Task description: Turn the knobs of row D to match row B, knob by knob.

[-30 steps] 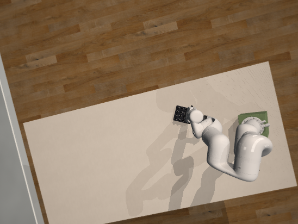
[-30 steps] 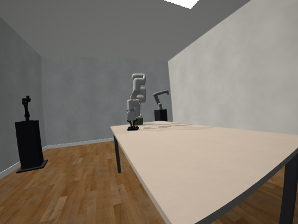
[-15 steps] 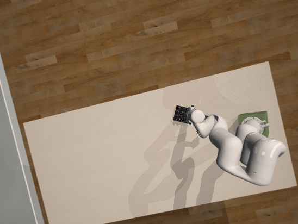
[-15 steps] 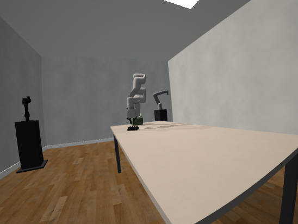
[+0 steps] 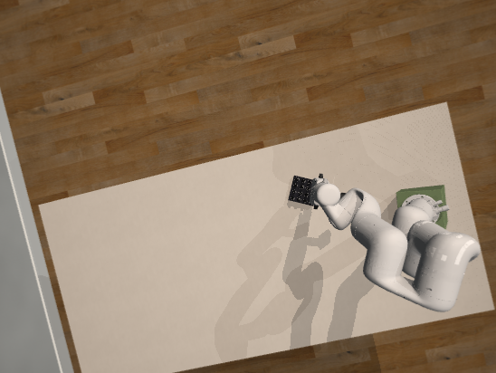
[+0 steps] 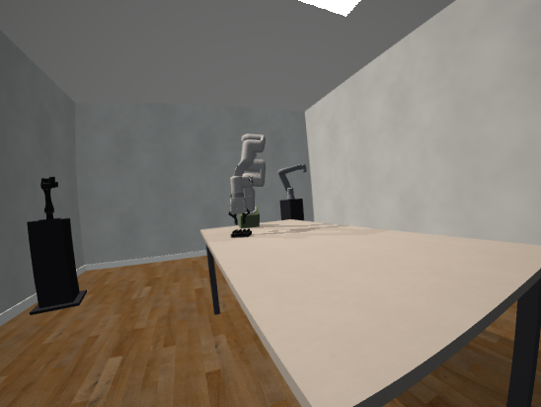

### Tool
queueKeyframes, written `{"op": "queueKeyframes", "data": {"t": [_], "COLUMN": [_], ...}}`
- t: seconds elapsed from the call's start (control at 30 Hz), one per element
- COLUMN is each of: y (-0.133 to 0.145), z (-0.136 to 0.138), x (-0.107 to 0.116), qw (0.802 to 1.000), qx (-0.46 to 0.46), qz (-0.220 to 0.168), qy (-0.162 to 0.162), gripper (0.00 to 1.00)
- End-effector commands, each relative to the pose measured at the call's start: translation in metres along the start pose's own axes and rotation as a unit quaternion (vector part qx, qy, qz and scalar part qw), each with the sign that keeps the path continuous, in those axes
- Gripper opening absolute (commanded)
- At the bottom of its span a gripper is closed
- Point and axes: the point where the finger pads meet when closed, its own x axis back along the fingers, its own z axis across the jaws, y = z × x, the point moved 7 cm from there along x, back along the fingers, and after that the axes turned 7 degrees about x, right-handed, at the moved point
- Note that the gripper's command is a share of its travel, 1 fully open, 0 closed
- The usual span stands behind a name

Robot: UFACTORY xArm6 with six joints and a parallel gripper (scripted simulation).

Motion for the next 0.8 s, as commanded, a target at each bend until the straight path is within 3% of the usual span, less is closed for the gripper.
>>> {"op": "queueKeyframes", "data": {"t": [0.0, 0.27, 0.6, 0.77], "y": [0.001, 0.001, 0.001, 0.001], "z": [0.0, 0.0, 0.0, 0.0], "x": [0.002, 0.022, 0.088, 0.11], "qw": [1.0, 1.0, 1.0, 1.0], "qx": [0.0, 0.0, 0.0, 0.0], "qz": [-0.001, -0.001, -0.002, -0.002], "qy": [0.0, 0.0, -0.001, -0.001], "gripper": [1.0, 1.0, 1.0, 1.0]}}
